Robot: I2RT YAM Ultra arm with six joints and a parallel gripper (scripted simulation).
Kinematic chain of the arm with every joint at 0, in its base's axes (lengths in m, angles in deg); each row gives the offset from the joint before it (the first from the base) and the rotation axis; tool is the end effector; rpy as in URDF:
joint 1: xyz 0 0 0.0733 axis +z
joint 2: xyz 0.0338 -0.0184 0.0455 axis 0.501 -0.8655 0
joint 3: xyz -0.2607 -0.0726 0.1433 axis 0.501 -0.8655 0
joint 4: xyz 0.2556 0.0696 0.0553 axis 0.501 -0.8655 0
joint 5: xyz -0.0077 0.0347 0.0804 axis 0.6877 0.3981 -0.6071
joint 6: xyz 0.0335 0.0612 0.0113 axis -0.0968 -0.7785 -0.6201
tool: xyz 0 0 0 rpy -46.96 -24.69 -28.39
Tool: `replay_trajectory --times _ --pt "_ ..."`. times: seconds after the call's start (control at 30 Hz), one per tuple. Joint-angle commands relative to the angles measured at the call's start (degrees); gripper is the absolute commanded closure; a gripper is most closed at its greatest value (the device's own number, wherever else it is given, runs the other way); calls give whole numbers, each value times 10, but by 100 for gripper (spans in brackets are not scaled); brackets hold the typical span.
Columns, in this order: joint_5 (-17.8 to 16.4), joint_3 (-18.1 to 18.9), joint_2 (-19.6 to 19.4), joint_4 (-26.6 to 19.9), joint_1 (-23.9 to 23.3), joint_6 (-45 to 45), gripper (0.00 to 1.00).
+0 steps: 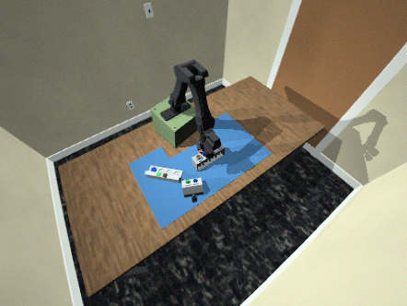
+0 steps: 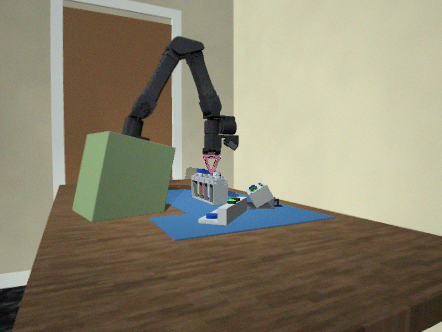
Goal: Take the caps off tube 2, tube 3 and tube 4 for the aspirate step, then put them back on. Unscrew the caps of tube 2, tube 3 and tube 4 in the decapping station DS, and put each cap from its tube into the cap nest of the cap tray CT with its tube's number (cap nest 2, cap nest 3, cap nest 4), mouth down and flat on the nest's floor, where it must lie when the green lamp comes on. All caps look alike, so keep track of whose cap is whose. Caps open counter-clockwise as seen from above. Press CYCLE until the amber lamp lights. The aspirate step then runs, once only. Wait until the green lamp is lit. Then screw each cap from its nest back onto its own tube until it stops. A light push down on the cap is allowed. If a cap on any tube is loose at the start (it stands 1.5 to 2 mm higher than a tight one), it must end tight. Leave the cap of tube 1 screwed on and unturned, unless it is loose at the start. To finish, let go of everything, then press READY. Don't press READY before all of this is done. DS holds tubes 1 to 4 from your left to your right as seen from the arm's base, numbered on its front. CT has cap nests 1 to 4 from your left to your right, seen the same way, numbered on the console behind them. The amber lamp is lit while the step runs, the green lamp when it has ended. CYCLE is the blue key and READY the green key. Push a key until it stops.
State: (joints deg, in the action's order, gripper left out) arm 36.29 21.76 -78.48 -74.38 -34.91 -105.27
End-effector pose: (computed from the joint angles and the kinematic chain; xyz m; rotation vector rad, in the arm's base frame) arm 0.3194 -0.0237 0.0947 0.6881 2.8659 0.1066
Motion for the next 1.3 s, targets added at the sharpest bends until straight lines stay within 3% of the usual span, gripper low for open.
replay_trajectory --times 0.0,0.13,0.63,0.7,1.2,1.27 --pt "0 1 6 3 -1 22 51" --pt "0 1 7 2 -1 68 51" --pt "0 0 7 3 -1 412 51" --pt "0 0 7 3 -1 412 51" --pt "0 0 7 3 -1 756 51" --pt "0 0 7 3 -1 756 51"
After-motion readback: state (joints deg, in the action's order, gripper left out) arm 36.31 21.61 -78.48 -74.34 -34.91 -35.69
